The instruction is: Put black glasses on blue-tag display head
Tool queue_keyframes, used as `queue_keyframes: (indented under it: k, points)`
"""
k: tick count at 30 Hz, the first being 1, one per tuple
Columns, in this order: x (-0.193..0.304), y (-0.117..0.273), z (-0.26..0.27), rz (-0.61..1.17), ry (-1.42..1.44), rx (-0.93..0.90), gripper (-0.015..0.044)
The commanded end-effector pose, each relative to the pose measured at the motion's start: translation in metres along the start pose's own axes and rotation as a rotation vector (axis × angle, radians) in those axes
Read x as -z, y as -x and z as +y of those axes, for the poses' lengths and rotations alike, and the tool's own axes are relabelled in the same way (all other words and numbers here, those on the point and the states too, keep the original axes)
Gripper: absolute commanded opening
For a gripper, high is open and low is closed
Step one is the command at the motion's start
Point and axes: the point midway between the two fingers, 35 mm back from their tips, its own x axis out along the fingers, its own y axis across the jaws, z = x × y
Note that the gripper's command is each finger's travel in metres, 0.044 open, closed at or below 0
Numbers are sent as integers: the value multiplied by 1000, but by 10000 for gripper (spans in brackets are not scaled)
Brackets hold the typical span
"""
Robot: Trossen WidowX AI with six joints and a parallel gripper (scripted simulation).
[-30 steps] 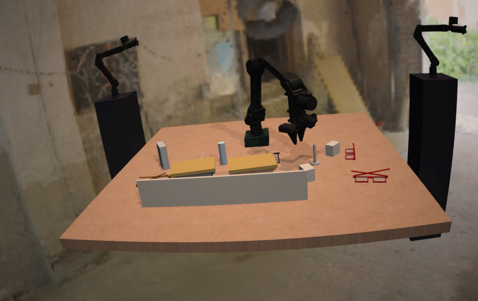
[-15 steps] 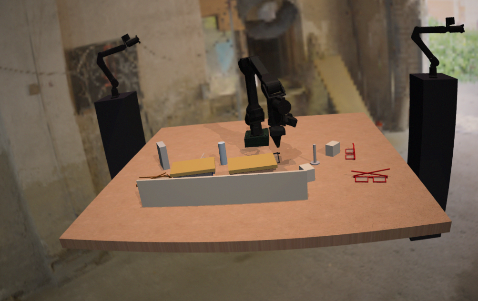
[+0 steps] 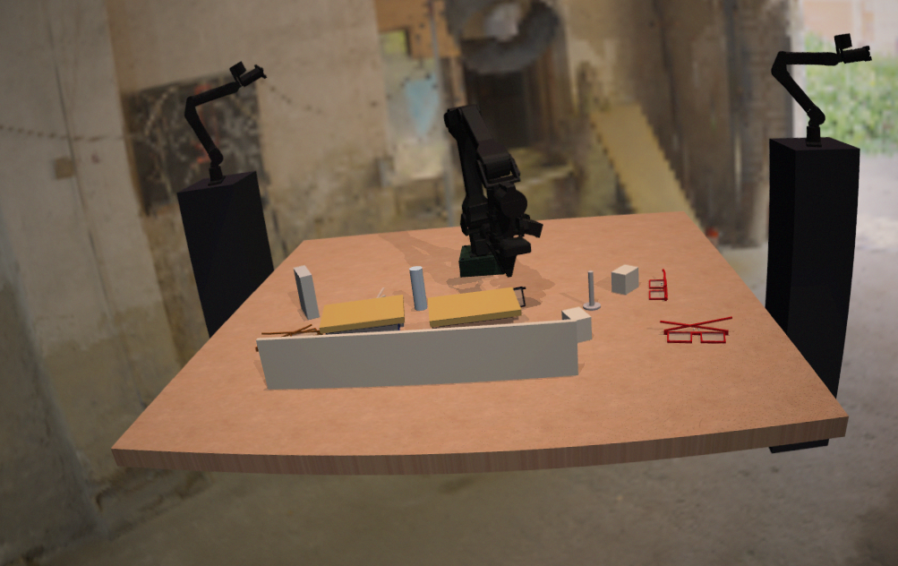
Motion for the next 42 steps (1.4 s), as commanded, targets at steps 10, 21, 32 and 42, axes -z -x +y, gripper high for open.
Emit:
queue_keyframes:
  k: [10, 21, 32, 42]
  points:
    - [0, -7, -1, -1, 6, 1, 120]
    - [0, -26, -3, -1, 6, 1, 120]
    - [0, -44, -5, 0, 6, 1, 120]
    - [0, -59, -5, 0, 6, 1, 120]
